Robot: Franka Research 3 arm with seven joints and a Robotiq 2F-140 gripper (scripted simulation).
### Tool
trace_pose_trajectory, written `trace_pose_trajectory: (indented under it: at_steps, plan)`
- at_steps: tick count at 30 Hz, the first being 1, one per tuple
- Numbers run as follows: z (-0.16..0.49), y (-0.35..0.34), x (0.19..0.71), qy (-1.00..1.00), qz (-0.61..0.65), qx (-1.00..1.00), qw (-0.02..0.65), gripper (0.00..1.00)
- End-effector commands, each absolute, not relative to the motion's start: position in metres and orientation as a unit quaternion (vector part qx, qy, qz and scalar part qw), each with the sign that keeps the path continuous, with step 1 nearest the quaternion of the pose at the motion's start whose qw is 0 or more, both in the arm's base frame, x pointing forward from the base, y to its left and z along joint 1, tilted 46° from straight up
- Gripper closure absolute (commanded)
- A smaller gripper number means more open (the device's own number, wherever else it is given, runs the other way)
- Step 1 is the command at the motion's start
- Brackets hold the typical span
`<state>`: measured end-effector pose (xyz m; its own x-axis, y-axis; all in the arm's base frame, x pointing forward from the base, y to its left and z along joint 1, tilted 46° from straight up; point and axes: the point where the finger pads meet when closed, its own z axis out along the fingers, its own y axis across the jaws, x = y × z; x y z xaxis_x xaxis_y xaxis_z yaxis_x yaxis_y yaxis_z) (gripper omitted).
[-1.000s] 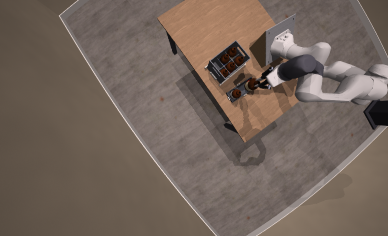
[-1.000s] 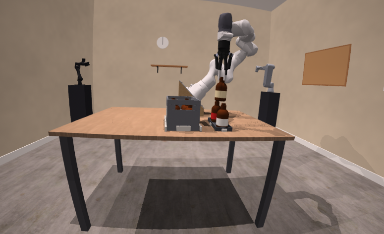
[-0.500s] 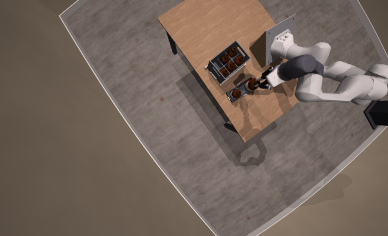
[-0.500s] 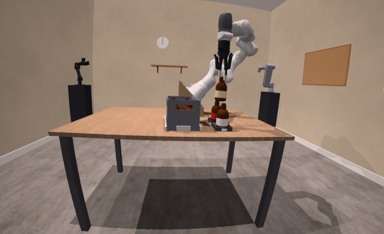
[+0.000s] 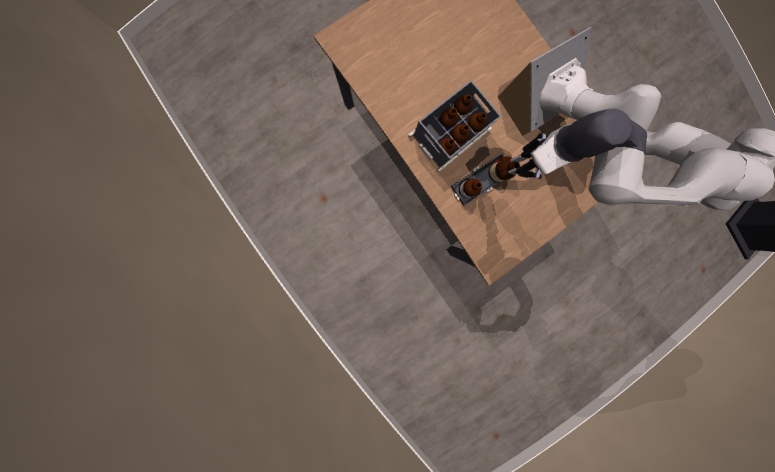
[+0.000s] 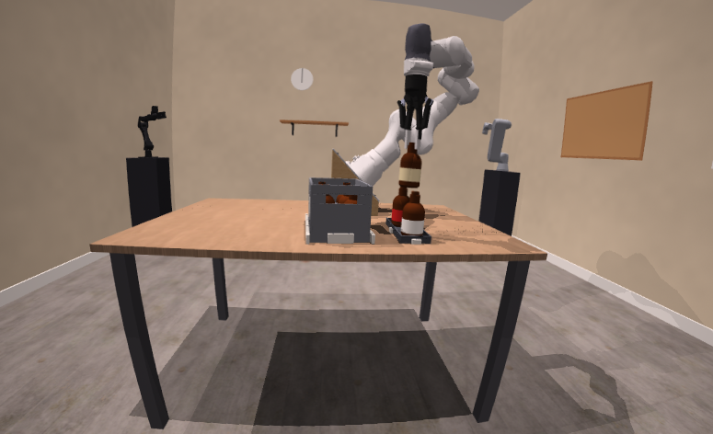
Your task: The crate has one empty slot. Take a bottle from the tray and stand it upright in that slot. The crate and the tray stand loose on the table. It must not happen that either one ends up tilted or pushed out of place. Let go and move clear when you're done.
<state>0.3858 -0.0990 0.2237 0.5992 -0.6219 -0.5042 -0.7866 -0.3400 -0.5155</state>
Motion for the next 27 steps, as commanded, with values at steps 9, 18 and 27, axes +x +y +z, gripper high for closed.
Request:
trace_pose_trajectory:
  at_steps: [9, 18, 27]
  plan:
    - [0.2251, -0.1025, 0.3849, 0.436, 0.108, -0.811, 0.375, 1.00]
    - [0.2270, -0.1045, 0.3844, 0.436, 0.108, -0.811, 0.375, 1.00]
    - [0.2340, -0.1117, 0.3826, 0.436, 0.108, -0.811, 0.375, 1.00]
